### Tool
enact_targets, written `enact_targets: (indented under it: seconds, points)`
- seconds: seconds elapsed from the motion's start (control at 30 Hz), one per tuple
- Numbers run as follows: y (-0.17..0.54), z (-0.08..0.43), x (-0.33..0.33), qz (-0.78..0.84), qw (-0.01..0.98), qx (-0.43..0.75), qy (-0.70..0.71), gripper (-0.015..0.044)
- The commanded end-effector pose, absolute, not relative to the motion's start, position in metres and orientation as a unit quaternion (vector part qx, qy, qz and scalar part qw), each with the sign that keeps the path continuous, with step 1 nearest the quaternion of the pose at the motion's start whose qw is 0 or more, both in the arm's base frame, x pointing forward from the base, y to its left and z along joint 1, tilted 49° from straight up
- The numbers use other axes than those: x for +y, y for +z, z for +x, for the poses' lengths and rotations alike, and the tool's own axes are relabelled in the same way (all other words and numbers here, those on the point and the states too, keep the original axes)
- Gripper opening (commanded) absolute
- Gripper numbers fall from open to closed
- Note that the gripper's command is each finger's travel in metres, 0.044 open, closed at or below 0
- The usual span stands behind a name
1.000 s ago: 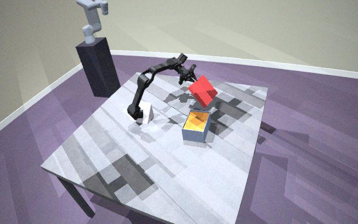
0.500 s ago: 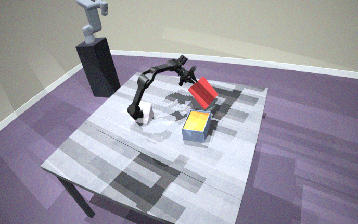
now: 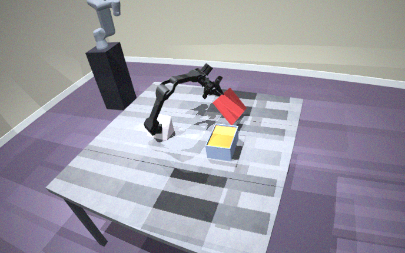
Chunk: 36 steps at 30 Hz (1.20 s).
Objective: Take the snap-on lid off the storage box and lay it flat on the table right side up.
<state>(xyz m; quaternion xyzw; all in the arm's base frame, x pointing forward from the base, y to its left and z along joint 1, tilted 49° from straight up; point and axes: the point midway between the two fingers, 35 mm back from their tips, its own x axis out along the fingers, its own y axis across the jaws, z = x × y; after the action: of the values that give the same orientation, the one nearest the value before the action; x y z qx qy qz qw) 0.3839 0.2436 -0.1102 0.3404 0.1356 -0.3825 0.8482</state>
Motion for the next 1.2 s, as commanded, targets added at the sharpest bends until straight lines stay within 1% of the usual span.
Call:
enact_targets:
  seconds: [0.0,1.17]
  points:
    - [-0.111,0.384,0.241,0.34,0.849,0.133,-0.381,0.0]
    - [-0.13,0.381,0.221,0.34,0.85,0.133,-0.381,0.0]
